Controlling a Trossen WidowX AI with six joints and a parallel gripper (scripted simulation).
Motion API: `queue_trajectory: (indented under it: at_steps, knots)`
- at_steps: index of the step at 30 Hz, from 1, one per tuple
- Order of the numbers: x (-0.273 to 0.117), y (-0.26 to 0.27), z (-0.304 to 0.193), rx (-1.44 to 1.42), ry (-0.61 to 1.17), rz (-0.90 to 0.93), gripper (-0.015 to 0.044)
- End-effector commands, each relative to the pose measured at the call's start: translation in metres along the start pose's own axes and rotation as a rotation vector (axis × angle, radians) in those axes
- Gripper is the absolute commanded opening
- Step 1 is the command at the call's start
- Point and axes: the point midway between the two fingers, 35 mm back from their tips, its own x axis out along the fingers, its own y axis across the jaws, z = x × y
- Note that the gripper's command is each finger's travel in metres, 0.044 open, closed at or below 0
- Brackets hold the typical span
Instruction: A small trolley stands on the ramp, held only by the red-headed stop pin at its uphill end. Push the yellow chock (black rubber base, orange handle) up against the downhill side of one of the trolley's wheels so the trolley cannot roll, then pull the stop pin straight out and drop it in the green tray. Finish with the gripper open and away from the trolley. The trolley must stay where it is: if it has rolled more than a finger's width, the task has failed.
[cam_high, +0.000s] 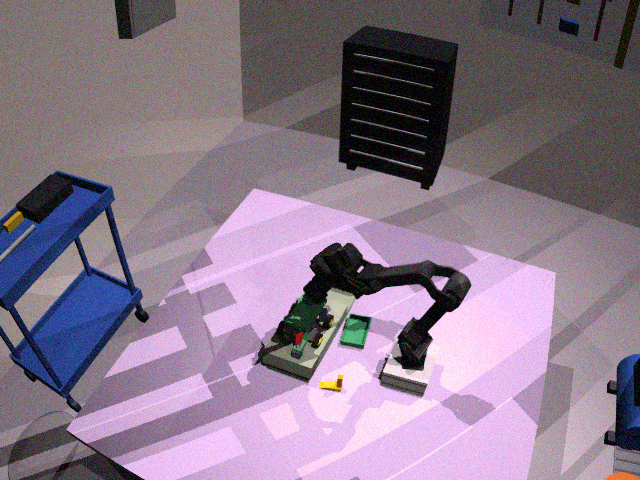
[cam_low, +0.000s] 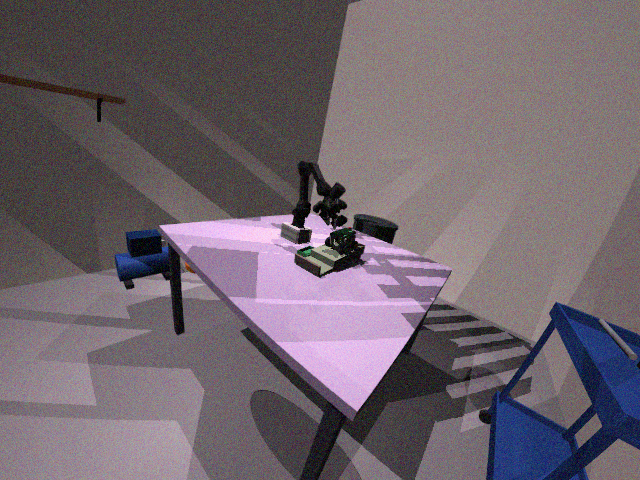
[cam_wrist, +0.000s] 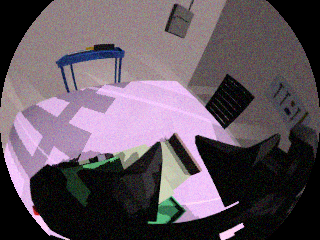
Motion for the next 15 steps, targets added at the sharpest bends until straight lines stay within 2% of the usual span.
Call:
queue_trajectory:
  at_steps: [1,15]
  knots:
    - [-0.011,0.025,0.007,0.06,0.0,0.093,0.019]
    - [-0.067,0.114,0.012,0.275,0.14,0.411,0.019]
